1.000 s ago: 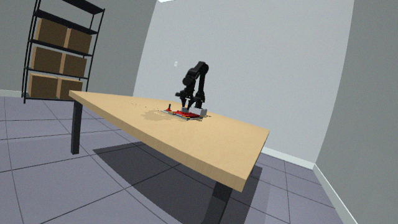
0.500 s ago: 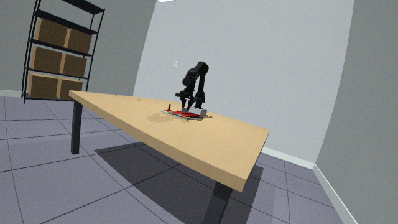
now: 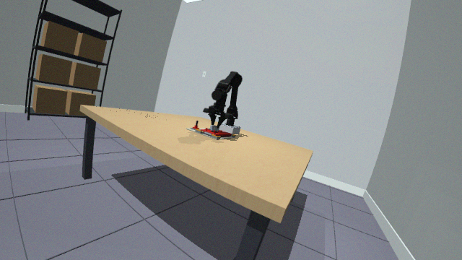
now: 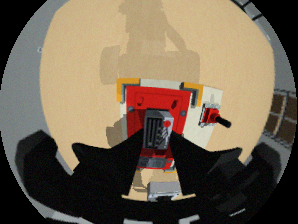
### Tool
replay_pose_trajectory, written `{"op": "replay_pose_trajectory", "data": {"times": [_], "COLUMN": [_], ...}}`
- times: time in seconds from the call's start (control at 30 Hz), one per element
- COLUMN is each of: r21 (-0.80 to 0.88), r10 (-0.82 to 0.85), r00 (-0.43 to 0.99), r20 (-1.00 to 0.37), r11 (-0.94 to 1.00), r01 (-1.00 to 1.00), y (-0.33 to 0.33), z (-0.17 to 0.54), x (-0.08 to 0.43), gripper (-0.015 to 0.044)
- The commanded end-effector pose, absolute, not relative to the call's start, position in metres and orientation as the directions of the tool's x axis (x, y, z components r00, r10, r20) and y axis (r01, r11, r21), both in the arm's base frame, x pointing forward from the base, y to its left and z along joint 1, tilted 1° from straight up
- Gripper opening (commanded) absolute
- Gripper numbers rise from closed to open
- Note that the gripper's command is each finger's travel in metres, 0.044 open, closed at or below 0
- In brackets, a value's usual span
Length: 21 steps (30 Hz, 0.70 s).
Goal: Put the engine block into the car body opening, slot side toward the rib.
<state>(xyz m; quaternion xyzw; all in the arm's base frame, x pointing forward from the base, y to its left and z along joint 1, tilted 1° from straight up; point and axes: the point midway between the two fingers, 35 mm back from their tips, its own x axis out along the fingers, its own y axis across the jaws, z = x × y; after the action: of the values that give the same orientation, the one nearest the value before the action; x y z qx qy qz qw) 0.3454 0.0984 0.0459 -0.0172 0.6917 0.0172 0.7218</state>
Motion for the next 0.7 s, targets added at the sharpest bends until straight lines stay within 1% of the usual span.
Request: {"op": "replay_pose_trajectory", "data": {"times": [0.0,0.67], "r21": [-0.007,-0.007], "r10": [-0.005,-0.005], "r00": [0.043,0.043], "r20": [-0.999,-0.999], "r11": [0.999,0.999], "r01": [-0.051,-0.049], "y": [0.0974,0.0973], "z": [0.0442,0.0411], "x": [0.3457,0.3458], "gripper": [0.0159,0.0159]}}
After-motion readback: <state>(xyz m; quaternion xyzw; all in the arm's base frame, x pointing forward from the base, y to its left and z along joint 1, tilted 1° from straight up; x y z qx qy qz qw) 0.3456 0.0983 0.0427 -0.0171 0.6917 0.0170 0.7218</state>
